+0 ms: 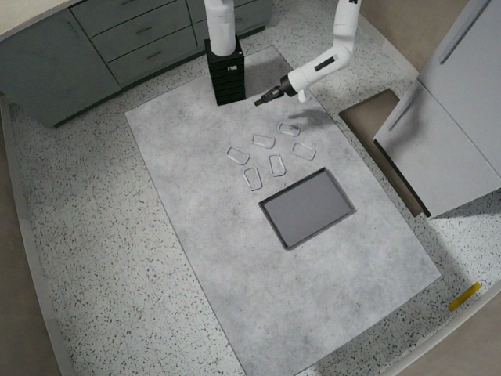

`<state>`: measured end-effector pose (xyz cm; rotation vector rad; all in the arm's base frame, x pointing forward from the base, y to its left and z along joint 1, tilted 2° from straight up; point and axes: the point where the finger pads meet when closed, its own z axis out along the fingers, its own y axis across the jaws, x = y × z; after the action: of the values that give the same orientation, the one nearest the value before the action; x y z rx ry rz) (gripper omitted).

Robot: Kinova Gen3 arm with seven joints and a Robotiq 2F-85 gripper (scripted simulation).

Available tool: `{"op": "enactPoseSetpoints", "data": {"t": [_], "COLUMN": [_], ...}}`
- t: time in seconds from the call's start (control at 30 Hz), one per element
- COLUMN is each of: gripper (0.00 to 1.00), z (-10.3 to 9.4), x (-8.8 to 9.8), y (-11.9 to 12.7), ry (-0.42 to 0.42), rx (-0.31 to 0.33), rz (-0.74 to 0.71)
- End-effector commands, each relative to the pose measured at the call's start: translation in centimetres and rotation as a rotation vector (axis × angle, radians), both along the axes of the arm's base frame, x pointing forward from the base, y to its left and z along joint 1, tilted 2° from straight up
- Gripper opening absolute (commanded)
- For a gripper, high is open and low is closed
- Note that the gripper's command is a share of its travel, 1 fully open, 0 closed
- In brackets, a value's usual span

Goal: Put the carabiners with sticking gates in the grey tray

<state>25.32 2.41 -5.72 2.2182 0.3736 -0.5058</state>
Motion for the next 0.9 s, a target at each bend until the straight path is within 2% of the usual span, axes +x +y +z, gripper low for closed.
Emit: {"op": "enactPoseSetpoints", "data": {"t": [0.0, 0.47, 0.5, 0.87], "gripper": [1.0, 1.0, 1.0, 1.0], "z": [2.4, 2.4, 5.1, 5.1], "x": [3.4, 3.4, 7.3, 7.3], "y": [-0.2, -0.2, -0.5, -0.5], "ry": [-0.003, -0.003, -0.013, -0.013], "rx": [0.006, 0.006, 0.005, 0.005], "rz": [0.001, 0.001, -0.002, -0.002]}}
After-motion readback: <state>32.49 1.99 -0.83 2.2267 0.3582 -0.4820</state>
